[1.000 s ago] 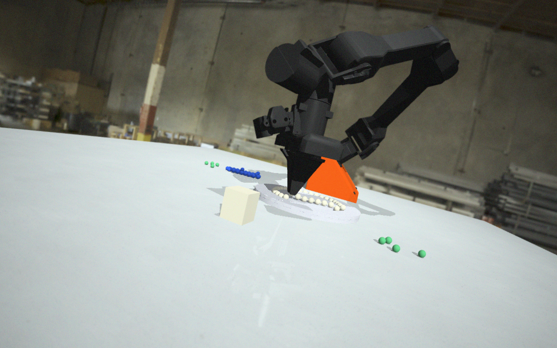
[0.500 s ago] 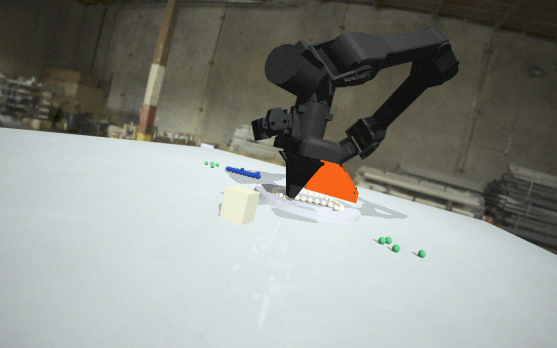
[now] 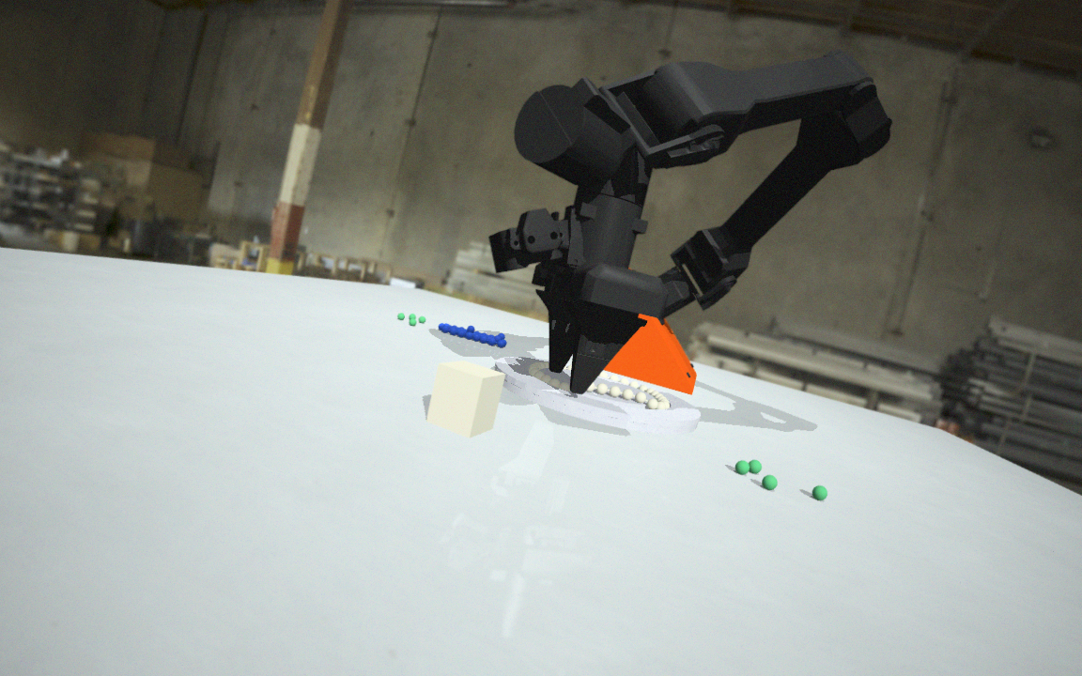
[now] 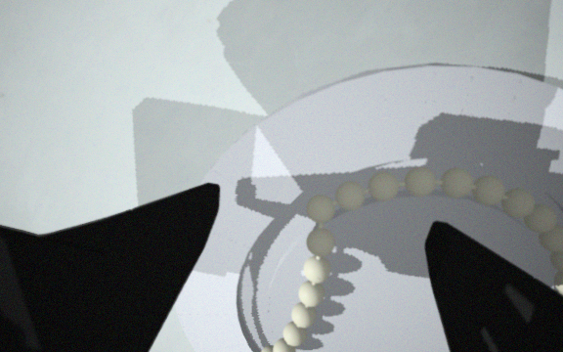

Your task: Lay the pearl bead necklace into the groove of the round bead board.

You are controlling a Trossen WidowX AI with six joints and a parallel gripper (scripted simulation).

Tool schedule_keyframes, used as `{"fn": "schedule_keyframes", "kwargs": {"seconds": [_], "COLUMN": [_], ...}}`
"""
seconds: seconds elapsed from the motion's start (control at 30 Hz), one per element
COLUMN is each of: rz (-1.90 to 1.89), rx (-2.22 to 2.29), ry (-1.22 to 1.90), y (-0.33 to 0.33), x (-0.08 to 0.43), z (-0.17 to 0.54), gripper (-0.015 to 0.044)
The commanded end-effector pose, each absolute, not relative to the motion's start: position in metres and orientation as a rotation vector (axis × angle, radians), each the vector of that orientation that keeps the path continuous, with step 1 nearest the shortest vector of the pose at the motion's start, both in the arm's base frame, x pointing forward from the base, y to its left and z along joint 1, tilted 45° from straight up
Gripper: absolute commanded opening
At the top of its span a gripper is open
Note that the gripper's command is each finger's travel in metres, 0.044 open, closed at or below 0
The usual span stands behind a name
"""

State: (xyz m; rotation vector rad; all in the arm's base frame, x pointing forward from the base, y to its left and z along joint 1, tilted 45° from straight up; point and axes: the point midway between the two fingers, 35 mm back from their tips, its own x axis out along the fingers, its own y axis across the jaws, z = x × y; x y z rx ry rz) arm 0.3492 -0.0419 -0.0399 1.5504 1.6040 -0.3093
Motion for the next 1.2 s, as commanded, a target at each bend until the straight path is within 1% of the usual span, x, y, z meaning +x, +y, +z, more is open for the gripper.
{"fn": "schedule_keyframes", "kwargs": {"seconds": [0.0,0.6,0.83,1.0,1.13,1.17], "rz": [-0.308,-0.307,-0.207,-0.204,-0.203,-0.205], "rx": [1.552,1.555,1.462,1.459,1.459,1.466], "ry": [1.602,1.599,1.588,1.588,1.588,1.583], "y": [-0.043,-0.045,-0.059,-0.059,-0.049,-0.056], "x": [0.349,0.349,0.339,0.338,0.34,0.341], "z": [-0.039,-0.037,-0.009,-0.009,-0.018,-0.013], "gripper": [0.044,0.044,0.0256,0.0125,0.012,0.012]}}
